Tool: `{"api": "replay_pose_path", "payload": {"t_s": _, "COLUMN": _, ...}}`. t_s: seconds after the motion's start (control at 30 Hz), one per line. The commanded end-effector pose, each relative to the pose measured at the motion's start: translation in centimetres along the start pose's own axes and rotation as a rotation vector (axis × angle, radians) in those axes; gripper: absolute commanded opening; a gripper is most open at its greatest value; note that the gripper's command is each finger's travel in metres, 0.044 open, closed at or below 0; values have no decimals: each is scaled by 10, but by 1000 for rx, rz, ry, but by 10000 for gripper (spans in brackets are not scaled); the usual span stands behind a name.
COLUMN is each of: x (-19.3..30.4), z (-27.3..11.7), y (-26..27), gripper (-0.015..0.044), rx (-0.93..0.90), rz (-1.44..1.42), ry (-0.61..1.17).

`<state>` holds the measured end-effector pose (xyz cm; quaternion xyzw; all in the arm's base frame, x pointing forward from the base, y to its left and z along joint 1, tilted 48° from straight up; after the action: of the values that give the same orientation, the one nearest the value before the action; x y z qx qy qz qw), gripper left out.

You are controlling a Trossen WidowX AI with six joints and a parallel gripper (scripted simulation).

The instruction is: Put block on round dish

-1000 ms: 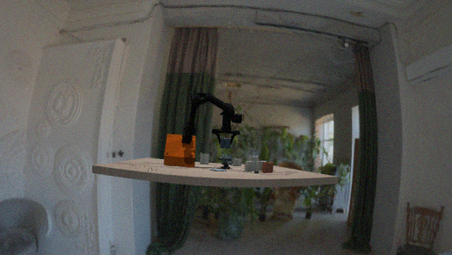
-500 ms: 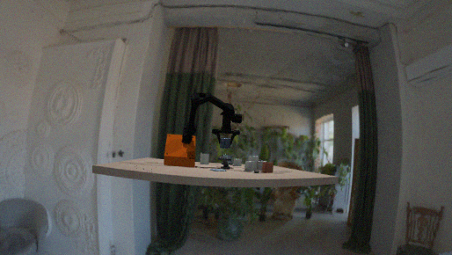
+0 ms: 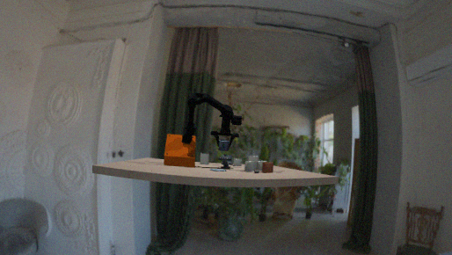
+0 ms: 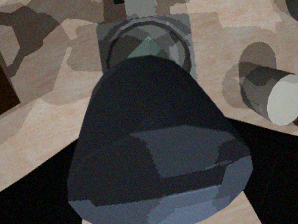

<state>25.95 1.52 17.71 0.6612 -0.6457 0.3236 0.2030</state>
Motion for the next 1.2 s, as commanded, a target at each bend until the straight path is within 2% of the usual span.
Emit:
{"api": "replay_pose_path", "payload": {"t_s": 0.0, "x": 19, "z": 11, "y": 5, "gripper": 0, "rx": -12, "rz": 7, "ry": -31}}
{"api": "replay_pose_path", "payload": {"t_s": 0.57, "x": 97, "z": 51, "y": 48, "gripper": 0, "rx": 0, "rz": 27, "ry": -72}}
{"api": "replay_pose_path", "payload": {"t_s": 1.17, "x": 156, "z": 69, "y": 115, "gripper": 0, "rx": 37, "rz": -4, "ry": 56}}
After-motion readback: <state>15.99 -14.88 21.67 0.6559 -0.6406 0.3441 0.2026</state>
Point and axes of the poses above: the point midway between the two fingers, 35 mm back from their tips, its own z axis out along the fingers, its own y axis across the jaws, x = y × z, the point moved 8 cm from there along -z, back along the fingers, and after that the axes turned 2 degrees about -z, right-handed, at the moved point
